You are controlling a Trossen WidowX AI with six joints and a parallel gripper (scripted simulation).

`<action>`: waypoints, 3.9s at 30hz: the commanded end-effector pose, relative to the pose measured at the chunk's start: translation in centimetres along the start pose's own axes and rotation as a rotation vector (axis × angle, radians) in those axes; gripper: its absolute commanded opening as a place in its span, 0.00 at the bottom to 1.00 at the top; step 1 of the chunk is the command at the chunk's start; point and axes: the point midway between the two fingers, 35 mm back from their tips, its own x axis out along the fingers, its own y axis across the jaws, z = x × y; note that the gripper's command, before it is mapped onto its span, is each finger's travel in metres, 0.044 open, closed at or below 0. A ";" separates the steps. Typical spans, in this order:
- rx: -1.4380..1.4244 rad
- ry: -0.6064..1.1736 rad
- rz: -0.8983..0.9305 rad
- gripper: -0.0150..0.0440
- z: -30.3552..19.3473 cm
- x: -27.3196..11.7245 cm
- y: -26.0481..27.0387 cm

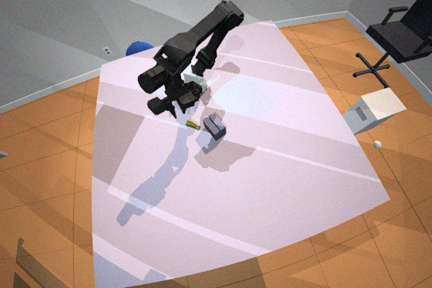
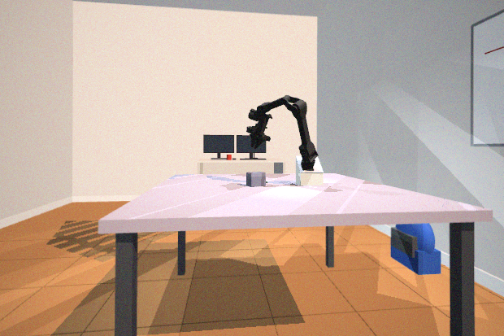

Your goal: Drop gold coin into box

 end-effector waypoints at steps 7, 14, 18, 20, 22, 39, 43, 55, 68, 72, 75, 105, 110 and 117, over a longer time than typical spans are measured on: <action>-0.396 0.158 0.328 0.53 -5.2 6.6 5.5; -0.394 0.158 0.328 0.53 -5.3 7.2 5.6; -0.396 0.157 0.329 0.53 -5.9 9.8 6.4; -0.396 0.156 0.329 0.53 -6.0 9.9 6.4; -0.396 0.156 0.329 0.53 -6.0 10.0 6.5; -0.396 0.156 0.329 0.53 -6.5 12.8 7.4; -0.396 0.156 0.328 0.53 -6.6 13.4 7.5; -0.396 0.156 0.329 0.53 -7.0 15.2 8.1; -0.396 0.154 0.331 0.53 -7.5 17.0 8.9; -0.396 0.154 0.331 0.44 -7.5 17.1 8.9; -0.396 0.154 0.331 0.30 -7.5 17.1 8.9; -0.395 0.157 0.326 0.25 -6.4 13.3 7.2; -0.395 0.158 0.326 0.25 -6.2 12.1 6.9; -0.396 0.158 0.327 0.25 -5.8 10.4 6.4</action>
